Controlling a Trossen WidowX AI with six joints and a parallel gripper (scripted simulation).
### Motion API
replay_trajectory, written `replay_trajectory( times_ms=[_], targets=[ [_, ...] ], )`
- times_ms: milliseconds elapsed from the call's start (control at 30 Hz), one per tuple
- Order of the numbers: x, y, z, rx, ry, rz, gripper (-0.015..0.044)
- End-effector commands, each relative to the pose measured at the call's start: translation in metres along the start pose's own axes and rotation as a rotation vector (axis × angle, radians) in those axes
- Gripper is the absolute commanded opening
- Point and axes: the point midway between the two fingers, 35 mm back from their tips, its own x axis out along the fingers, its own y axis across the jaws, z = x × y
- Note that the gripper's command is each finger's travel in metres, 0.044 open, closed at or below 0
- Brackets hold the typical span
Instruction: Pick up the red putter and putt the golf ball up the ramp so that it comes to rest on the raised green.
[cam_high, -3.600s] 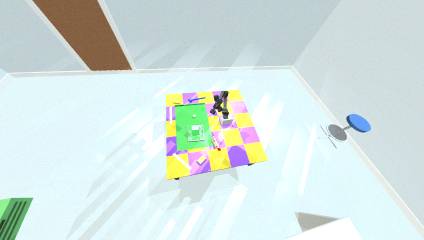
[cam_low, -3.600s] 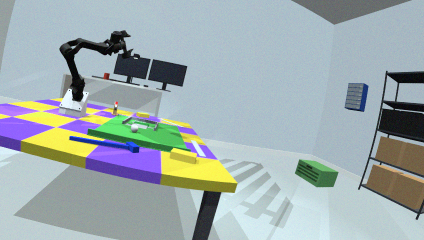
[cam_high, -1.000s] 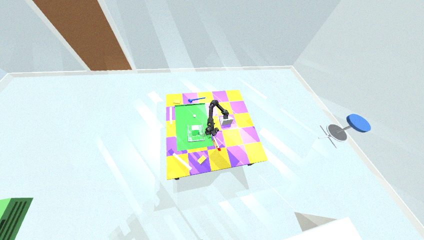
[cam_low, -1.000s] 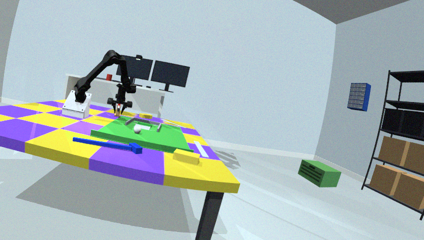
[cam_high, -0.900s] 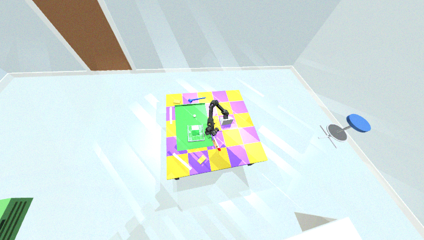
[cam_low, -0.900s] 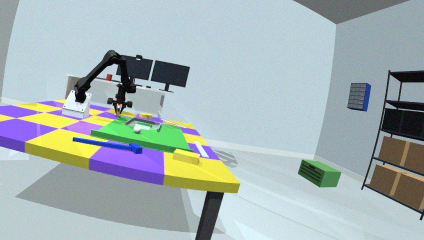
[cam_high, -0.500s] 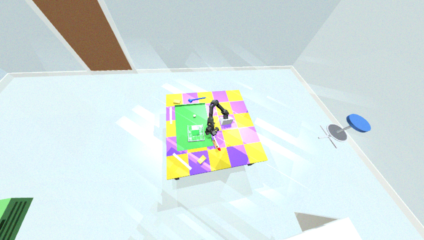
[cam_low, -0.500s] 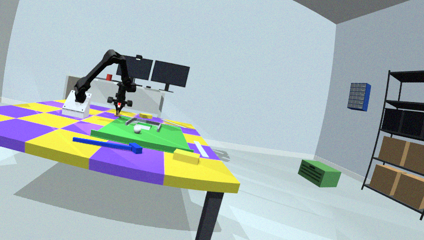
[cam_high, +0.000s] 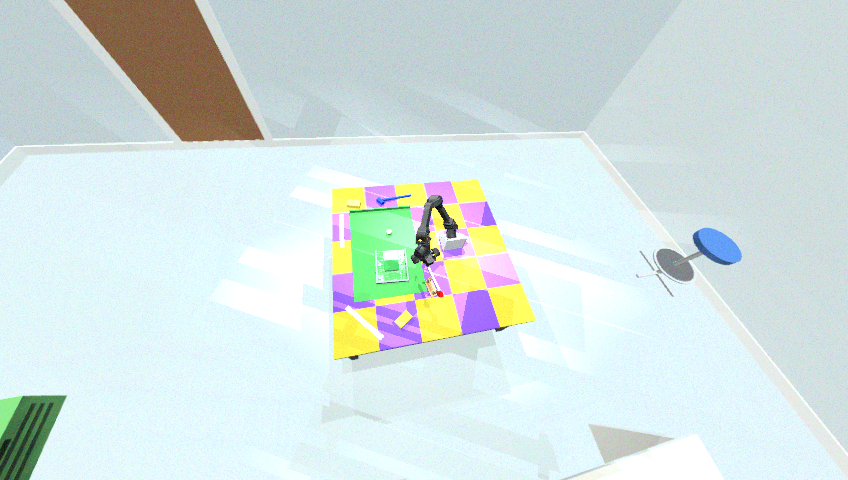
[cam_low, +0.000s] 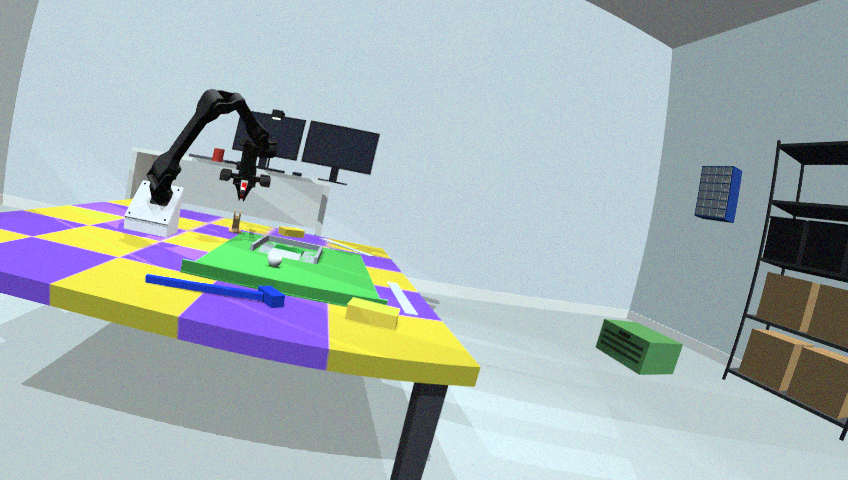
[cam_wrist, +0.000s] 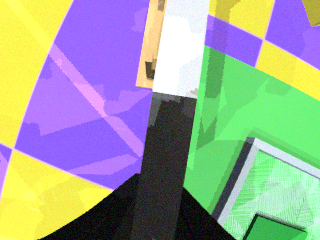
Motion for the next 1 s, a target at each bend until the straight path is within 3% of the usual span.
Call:
replay_trajectory(
  times_ms=[0,500,967],
  targets=[
    [-0.004,-0.005,-0.016,0.072,0.006,-0.001,0.0000],
    [-0.046,-0.021,-0.117,0.548,0.030,-0.052,0.0000],
    [-0.077,-0.004,-0.215,0.996,0.073,-0.107,0.0000]
  ],
)
